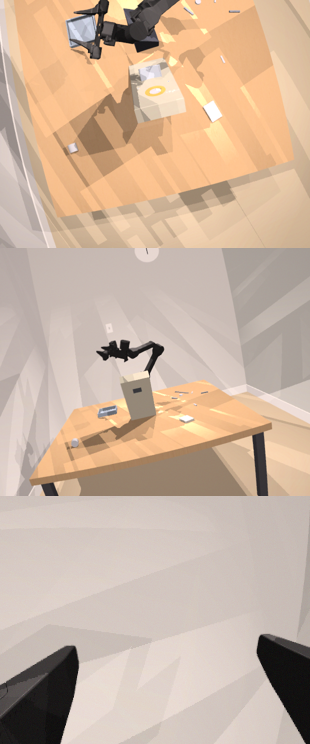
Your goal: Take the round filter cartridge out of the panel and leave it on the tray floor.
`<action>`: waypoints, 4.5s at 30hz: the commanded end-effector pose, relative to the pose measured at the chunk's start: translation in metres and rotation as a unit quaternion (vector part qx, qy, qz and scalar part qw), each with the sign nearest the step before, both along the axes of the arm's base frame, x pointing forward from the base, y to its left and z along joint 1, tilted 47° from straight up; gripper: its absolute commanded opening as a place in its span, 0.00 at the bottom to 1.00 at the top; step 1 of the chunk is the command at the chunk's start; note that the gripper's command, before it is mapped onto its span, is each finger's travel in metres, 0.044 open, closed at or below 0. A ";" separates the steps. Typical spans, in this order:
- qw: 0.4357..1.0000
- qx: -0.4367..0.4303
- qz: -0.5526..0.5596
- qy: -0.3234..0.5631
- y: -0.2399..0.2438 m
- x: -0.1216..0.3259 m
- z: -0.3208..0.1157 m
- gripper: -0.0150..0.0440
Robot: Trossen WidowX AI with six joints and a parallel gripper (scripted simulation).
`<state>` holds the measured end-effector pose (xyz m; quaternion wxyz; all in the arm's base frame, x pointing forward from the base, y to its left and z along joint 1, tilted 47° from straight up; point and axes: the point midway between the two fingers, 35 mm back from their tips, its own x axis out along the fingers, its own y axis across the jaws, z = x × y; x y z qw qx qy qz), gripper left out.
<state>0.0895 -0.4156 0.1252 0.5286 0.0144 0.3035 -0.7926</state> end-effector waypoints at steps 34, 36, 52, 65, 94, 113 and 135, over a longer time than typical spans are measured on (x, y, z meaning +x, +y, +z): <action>0.264 -0.124 0.929 0.226 0.234 0.181 -0.016 0.43; 0.264 -0.124 0.929 0.226 0.234 0.181 -0.016 0.43; 0.263 -0.122 0.930 0.227 0.236 0.190 -0.021 0.43; 0.262 -0.122 0.930 0.228 0.241 0.208 -0.031 0.43; 0.264 -0.125 0.929 0.226 0.249 0.229 -0.040 0.43; 0.264 -0.125 0.929 0.226 0.250 0.232 -0.041 0.43; 0.264 -0.125 0.929 0.226 0.253 0.243 -0.046 0.43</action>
